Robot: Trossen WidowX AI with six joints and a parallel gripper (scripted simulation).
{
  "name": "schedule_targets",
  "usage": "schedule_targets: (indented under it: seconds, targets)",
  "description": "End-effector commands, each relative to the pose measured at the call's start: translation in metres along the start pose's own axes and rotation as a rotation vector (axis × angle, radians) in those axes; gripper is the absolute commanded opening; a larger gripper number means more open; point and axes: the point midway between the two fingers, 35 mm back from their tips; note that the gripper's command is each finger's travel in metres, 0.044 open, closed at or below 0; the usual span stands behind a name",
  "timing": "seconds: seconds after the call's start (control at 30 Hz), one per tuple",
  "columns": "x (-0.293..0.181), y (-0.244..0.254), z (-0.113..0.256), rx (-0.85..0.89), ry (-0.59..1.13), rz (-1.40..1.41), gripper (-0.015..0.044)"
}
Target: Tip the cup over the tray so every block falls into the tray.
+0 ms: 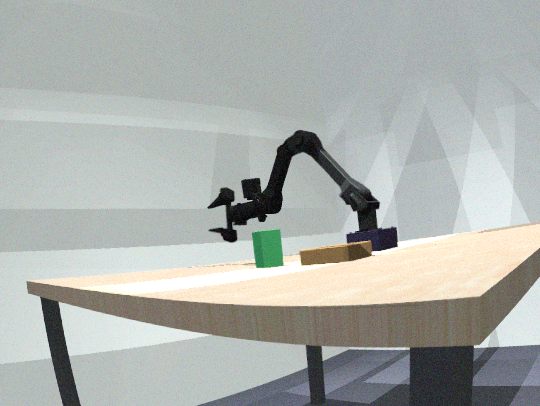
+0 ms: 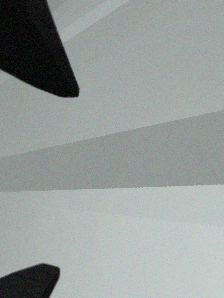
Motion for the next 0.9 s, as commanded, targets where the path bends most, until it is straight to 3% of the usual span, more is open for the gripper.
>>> schedule_targets:
  seconds: [0.0, 0.4, 0.87]
  targets:
    - [-0.002, 0.000, 0.000, -0.002, 0.002, 0.004, 0.0426]
    - [-0.136, 0.006, 0.039, -0.095, 0.163, 0.318, 0.0440]
    - [-0.257, -0.005, 0.136, -0.141, 0.402, 0.737, 0.0440]
Point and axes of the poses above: the point midway between the two fingers, 35 mm back from their tips, its own z axis back along the fingers, its own y axis across the jaws, x = y × z, and after that the axes turned 1 degree about -z, right-handed
